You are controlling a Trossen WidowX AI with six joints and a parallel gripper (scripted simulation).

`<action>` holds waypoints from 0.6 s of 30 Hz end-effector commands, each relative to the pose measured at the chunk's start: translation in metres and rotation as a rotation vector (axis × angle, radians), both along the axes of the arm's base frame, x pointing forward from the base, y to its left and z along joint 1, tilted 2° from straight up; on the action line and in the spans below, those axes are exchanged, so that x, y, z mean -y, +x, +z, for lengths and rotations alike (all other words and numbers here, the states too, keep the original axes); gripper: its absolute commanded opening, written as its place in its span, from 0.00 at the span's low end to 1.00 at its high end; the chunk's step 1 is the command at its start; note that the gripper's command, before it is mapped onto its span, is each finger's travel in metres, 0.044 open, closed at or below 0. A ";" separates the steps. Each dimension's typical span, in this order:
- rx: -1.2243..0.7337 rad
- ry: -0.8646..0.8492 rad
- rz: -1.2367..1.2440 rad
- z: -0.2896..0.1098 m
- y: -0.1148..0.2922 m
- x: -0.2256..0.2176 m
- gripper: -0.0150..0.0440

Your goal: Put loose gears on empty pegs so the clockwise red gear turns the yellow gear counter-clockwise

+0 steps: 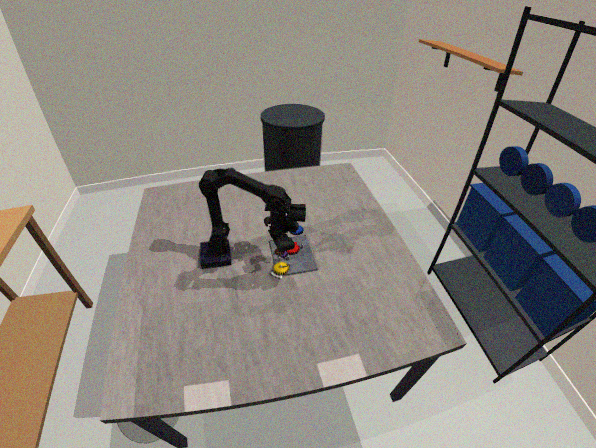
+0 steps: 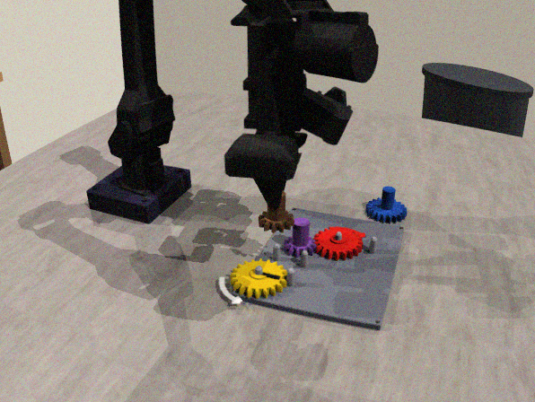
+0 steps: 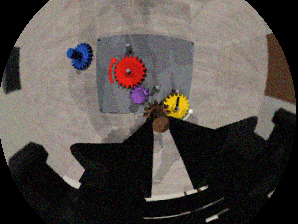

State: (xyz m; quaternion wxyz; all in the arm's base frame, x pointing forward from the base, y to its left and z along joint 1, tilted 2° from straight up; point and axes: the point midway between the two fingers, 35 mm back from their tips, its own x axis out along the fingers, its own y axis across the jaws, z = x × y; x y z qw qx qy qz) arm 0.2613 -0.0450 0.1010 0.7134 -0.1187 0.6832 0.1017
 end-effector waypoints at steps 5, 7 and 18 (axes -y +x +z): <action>-0.001 -0.008 0.221 0.000 0.000 0.000 0.25; -0.002 -0.011 0.279 0.000 0.000 0.000 0.25; -0.007 -0.025 0.581 0.000 0.000 0.000 0.25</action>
